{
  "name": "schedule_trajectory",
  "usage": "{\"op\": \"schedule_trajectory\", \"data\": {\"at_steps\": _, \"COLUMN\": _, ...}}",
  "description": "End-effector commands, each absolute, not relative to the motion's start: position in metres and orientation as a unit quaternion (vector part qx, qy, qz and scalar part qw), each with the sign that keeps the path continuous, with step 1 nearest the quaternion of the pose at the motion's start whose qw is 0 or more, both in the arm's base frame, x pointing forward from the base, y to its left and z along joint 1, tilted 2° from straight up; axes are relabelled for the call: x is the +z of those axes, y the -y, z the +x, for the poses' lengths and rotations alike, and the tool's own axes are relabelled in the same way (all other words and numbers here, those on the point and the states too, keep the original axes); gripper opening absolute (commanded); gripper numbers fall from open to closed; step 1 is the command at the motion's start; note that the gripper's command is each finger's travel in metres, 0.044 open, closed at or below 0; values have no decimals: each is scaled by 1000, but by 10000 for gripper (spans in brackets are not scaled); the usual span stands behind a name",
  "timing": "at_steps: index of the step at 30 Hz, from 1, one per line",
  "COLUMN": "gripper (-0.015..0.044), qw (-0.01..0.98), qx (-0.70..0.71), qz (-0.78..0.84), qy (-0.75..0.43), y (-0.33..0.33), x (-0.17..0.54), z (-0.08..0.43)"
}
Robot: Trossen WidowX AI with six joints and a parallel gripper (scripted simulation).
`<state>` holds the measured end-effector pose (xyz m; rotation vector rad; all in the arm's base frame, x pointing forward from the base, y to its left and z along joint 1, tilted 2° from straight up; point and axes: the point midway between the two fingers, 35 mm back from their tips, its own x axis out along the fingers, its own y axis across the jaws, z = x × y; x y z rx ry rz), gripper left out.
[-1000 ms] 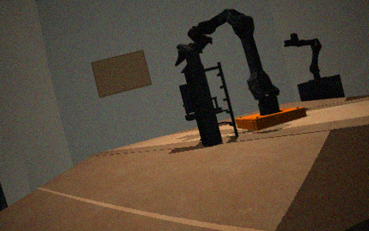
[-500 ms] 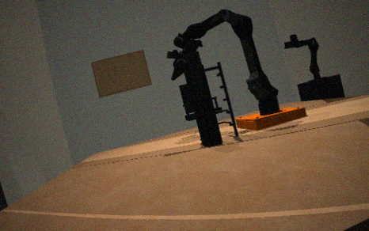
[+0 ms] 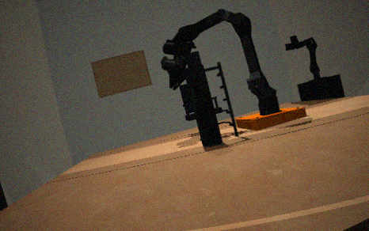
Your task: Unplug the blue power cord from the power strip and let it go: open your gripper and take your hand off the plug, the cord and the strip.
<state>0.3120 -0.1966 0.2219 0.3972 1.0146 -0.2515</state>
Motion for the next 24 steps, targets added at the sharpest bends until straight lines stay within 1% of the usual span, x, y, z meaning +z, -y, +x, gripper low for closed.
{"op": "schedule_trajectory", "data": {"at_steps": 1, "gripper": 160, "qw": 724, "qx": -239, "qz": 361, "qy": -537, "y": 134, "x": 184, "z": 304}}
{"op": "schedule_trajectory", "data": {"at_steps": 10, "gripper": 160, "qw": 612, "qx": -364, "qz": 445, "qy": -543, "y": 89, "x": 163, "z": 289}}
{"op": "schedule_trajectory", "data": {"at_steps": 18, "gripper": 160, "qw": 516, "qx": -488, "qz": 484, "qy": -511, "y": 55, "x": 148, "z": 269}}
{"op": "schedule_trajectory", "data": {"at_steps": 24, "gripper": 160, "qw": 507, "qx": -500, "qz": 487, "qy": -506, "y": 51, "x": 147, "z": 267}}
